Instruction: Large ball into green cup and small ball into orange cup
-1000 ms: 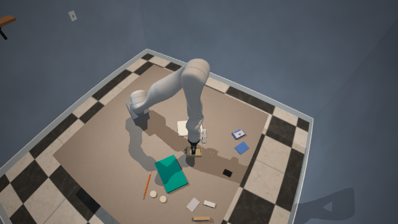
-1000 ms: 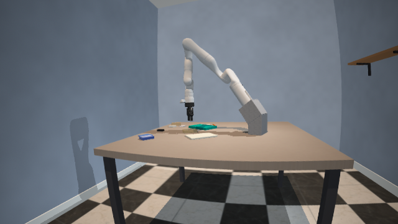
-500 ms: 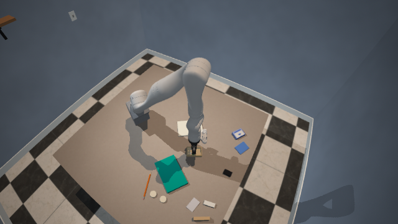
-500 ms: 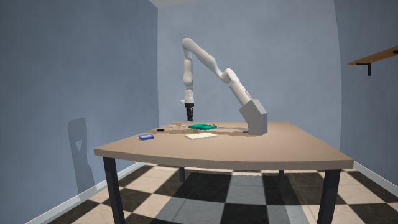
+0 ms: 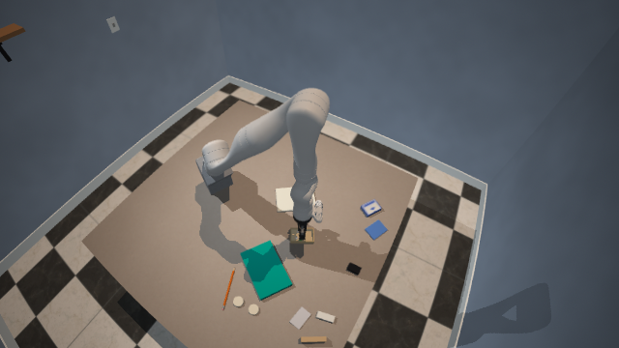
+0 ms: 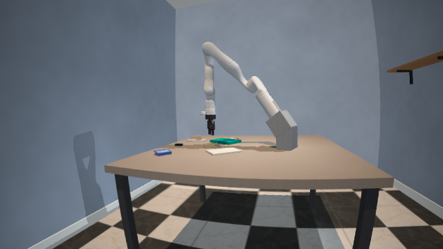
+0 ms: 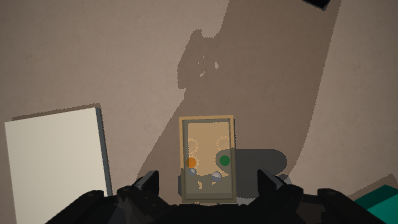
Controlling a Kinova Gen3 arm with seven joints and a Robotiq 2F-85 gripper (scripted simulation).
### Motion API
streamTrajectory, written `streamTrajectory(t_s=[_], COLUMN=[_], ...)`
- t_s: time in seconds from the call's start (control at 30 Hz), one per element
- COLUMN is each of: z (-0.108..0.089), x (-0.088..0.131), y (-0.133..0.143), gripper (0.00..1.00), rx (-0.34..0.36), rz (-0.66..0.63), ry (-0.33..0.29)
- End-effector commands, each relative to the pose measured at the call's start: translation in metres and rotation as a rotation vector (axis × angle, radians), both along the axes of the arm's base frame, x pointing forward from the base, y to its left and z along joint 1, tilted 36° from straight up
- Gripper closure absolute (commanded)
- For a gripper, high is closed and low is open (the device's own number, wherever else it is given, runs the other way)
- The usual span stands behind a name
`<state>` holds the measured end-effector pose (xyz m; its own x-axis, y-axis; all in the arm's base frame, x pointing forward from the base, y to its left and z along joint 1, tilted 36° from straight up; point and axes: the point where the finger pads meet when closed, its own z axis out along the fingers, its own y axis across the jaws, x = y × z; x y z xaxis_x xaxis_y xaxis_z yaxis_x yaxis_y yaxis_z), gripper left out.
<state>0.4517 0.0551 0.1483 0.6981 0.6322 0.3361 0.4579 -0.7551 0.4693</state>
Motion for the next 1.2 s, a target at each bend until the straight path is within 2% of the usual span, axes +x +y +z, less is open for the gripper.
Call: streamTrajectory(t_s=[0.0,1.17], z=[-0.0005,-0.0010], x=[-0.0003,0.0024], y=[0.0012,0.0019], gripper=[0.00,0.00], rx=[-0.002,-0.019], rz=[0.003,0.004], ry=[0.001,-0.010])
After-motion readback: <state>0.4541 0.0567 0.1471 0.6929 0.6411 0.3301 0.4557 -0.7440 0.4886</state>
